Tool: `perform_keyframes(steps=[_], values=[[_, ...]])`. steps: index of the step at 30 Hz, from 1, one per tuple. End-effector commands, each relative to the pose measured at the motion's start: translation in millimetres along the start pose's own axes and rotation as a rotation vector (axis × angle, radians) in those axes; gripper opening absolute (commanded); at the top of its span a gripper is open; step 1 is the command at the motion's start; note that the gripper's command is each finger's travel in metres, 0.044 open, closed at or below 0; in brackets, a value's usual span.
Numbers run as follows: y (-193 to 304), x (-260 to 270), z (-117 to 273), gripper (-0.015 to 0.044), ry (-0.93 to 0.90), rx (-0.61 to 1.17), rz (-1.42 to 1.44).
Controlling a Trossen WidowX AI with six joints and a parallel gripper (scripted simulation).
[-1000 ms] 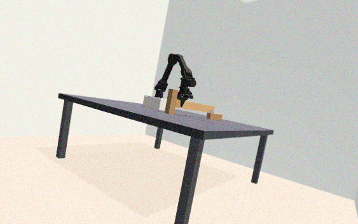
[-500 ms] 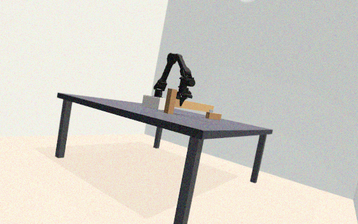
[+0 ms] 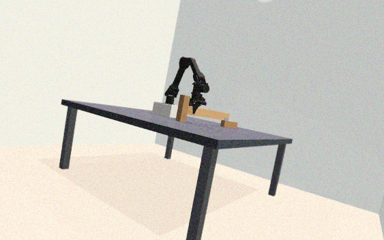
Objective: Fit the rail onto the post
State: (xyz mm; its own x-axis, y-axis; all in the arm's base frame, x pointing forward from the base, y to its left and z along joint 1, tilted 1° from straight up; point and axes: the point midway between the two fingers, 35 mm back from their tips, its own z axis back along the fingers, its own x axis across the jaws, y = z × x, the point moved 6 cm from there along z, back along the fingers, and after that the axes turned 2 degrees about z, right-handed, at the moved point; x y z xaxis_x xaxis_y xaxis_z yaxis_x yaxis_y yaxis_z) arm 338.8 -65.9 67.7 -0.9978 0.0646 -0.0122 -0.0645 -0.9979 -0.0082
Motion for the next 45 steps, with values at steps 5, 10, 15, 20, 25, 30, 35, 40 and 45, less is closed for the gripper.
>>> perform_keyframes(steps=[5, 10, 15, 20, 25, 30, 35, 40, 45], values=[[4.5, -2.4, 4.0, 0.0, 0.012, 0.01, -0.003], [4.5, -2.4, 4.3, 0.0, 0.012, 0.01, -0.003], [4.5, -2.4, 4.6, 0.0, 0.012, 0.01, -0.003], [5.2, -2.3, 4.6, 0.0, 0.012, 0.011, -0.003], [6.7, -2.3, 4.5, 0.0, 0.012, 0.011, -0.003], [8.2, -2.2, 4.3, 0.0, 0.012, 0.011, -0.003], [9.8, -2.2, 4.0, 0.0, 0.012, 0.011, -0.003], [11.2, -2.1, 3.8, 0.0, 0.012, 0.011, -0.003], [12.7, -2.1, 3.6, 0.0, 0.012, 0.011, -0.003]])
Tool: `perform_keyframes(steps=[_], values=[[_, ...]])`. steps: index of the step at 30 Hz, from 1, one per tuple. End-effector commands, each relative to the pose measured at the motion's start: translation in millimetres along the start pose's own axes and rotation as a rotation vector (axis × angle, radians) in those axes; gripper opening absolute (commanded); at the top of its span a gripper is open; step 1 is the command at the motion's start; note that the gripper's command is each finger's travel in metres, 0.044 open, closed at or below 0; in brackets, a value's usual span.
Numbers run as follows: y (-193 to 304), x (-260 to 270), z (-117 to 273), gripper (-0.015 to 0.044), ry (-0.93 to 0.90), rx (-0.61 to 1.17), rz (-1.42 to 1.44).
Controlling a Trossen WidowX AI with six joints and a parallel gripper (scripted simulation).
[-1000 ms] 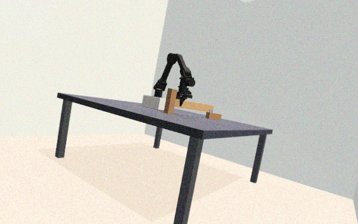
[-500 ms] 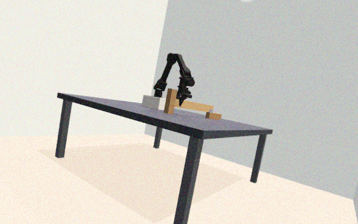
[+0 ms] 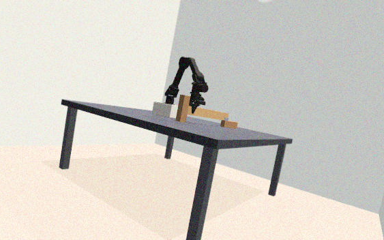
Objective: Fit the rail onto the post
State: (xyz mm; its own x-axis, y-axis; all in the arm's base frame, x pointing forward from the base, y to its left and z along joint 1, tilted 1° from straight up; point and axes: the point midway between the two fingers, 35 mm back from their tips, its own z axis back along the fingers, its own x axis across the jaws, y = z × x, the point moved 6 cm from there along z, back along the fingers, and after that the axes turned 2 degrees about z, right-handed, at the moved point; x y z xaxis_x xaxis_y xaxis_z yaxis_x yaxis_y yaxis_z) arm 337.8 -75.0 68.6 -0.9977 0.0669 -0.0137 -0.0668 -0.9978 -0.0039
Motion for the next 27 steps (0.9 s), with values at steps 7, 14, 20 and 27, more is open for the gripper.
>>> perform_keyframes(steps=[7, 14, 20, 27], values=[[1.0, 0.1, 0.0, 0.0105, 0.0, 0.0, 0.0], [1.0, 0.1, 0.0, 0.0289, 0.0, 0.0, 0.0], [1.0, 0.1, 0.0, 0.044, 0.0, 0.0, 0.0], [-5.9, -0.3, 6.6, 0.044, 0.002, 0.001, 0.0]])
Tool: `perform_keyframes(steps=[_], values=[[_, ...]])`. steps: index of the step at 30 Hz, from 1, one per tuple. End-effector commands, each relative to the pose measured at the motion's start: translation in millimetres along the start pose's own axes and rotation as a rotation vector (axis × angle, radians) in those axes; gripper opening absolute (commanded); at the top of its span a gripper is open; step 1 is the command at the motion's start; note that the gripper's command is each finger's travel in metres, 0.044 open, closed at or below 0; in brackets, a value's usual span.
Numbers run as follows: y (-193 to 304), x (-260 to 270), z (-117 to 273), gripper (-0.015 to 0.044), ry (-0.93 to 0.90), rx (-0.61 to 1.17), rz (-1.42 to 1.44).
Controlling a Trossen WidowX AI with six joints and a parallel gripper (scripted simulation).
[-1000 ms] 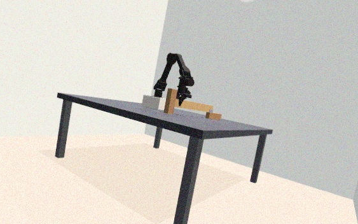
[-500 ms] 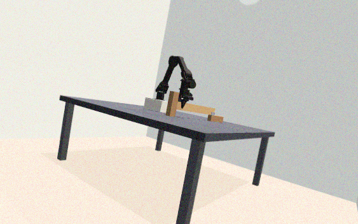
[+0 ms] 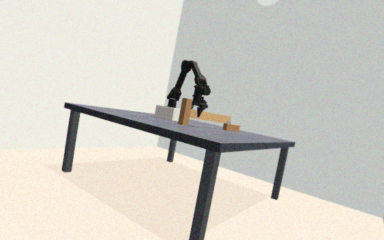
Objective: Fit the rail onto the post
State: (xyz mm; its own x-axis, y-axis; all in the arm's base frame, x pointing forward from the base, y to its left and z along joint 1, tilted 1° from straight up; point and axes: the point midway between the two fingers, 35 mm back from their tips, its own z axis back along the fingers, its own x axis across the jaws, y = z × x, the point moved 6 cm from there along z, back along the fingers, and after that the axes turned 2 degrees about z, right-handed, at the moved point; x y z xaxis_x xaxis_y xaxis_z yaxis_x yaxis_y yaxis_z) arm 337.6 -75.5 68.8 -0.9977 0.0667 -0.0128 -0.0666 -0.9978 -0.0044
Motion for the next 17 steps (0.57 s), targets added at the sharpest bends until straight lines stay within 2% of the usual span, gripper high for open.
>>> perform_keyframes(steps=[1, 4, 17], values=[[-15.0, -0.7, 14.5, 0.044, 0.006, 0.003, -0.001], [-30.5, 0.2, 29.4, 0.044, 0.011, 0.004, -0.001], [-30.5, 0.2, 29.4, 0.044, 0.011, 0.004, -0.001]])
